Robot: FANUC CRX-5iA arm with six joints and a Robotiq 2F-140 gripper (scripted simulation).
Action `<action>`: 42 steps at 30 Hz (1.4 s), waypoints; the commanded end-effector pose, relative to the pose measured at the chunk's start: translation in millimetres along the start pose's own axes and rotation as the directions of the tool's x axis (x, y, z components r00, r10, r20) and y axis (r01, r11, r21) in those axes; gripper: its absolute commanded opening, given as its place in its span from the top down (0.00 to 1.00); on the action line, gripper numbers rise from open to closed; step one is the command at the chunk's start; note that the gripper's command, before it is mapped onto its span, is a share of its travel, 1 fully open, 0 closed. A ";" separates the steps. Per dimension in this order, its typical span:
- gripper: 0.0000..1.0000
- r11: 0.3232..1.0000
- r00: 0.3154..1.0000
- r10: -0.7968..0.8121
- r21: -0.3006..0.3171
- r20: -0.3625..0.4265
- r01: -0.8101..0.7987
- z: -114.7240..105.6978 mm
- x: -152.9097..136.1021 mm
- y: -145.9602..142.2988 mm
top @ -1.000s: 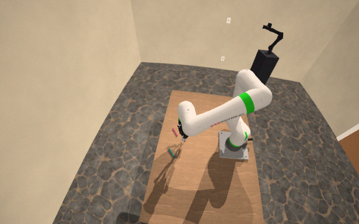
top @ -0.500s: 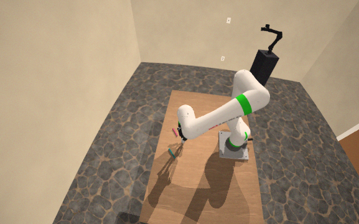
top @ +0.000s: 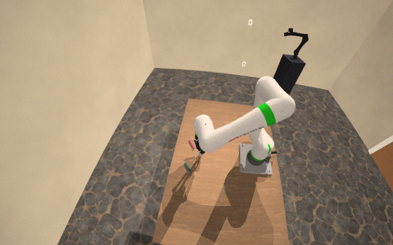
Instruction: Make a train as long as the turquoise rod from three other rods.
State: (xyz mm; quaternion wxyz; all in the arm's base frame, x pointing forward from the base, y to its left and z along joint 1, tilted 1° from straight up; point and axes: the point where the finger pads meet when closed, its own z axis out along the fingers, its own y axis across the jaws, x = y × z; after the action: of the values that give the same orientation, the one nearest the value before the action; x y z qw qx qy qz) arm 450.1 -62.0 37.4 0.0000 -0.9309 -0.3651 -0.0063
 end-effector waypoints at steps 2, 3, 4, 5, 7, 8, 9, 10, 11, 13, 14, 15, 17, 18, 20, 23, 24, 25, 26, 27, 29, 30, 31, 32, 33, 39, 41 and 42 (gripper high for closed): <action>0.97 1.000 1.000 0.000 0.000 0.000 0.000 -0.2 0.1 0.1; 0.97 1.000 1.000 0.000 0.000 0.000 0.000 -0.2 0.1 0.1; 0.97 1.000 1.000 0.000 0.000 0.000 0.000 -0.2 0.1 0.1; 0.97 1.000 1.000 0.000 0.000 0.000 0.000 -0.2 0.1 0.1; 0.97 1.000 1.000 0.000 0.000 0.000 0.000 -0.2 0.1 0.1; 0.97 1.000 1.000 0.000 0.000 0.000 0.000 -0.2 0.1 0.1; 0.97 1.000 1.000 0.000 0.000 0.000 0.000 -0.2 0.1 0.1; 0.97 1.000 1.000 0.000 0.000 0.000 0.000 -0.2 0.1 0.1; 0.97 1.000 1.000 0.000 0.000 0.000 0.000 -0.2 0.1 0.1; 0.97 1.000 1.000 0.000 0.000 0.000 0.000 -0.2 0.1 0.1; 0.97 1.000 1.000 0.000 0.000 0.000 0.000 -0.2 0.1 0.1; 0.97 1.000 1.000 0.000 0.000 0.000 0.000 -0.2 0.1 0.1; 0.97 1.000 1.000 0.000 0.000 0.000 0.000 -0.2 0.1 0.1; 0.97 1.000 1.000 0.000 0.000 0.000 0.000 -0.2 0.1 0.1; 0.97 1.000 1.000 0.000 0.000 0.000 0.000 -0.2 0.1 0.1; 0.97 1.000 1.000 0.000 0.000 0.000 0.000 0.2 0.1 0.1; 0.97 1.000 1.000 0.000 0.000 0.000 0.000 0.6 0.1 0.1; 0.97 1.000 1.000 0.000 0.000 0.000 0.000 1.1 0.1 0.2; 0.97 1.000 1.000 0.000 0.000 0.000 0.000 1.6 0.1 0.2; 0.97 1.000 1.000 0.000 0.000 0.000 0.000 2.3 0.1 0.2; 0.97 1.000 1.000 0.000 0.000 0.000 0.000 2.3 0.1 0.2; 0.97 1.000 1.000 0.000 0.000 0.000 0.000 3.1 0.1 0.2; 0.97 1.000 1.000 0.000 0.000 0.000 0.000 4.0 0.1 0.1; 0.97 1.000 1.000 0.000 0.000 0.000 0.000 4.9 0.1 0.2; 0.97 1.000 1.000 0.000 0.000 0.000 0.000 5.8 0.1 0.2; 0.97 1.000 1.000 0.000 0.000 0.000 0.000 10.5 0.1 0.2; 0.97 1.000 1.000 0.000 0.000 0.000 0.000 11.3 0.1 0.2; 0.97 1.000 1.000 0.000 0.000 0.000 0.000 11.5 0.1 0.2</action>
State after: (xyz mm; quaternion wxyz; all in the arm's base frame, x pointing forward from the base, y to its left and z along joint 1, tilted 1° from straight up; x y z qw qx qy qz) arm 450.2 -62.0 26.5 0.0001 -0.9309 -0.3651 -0.0063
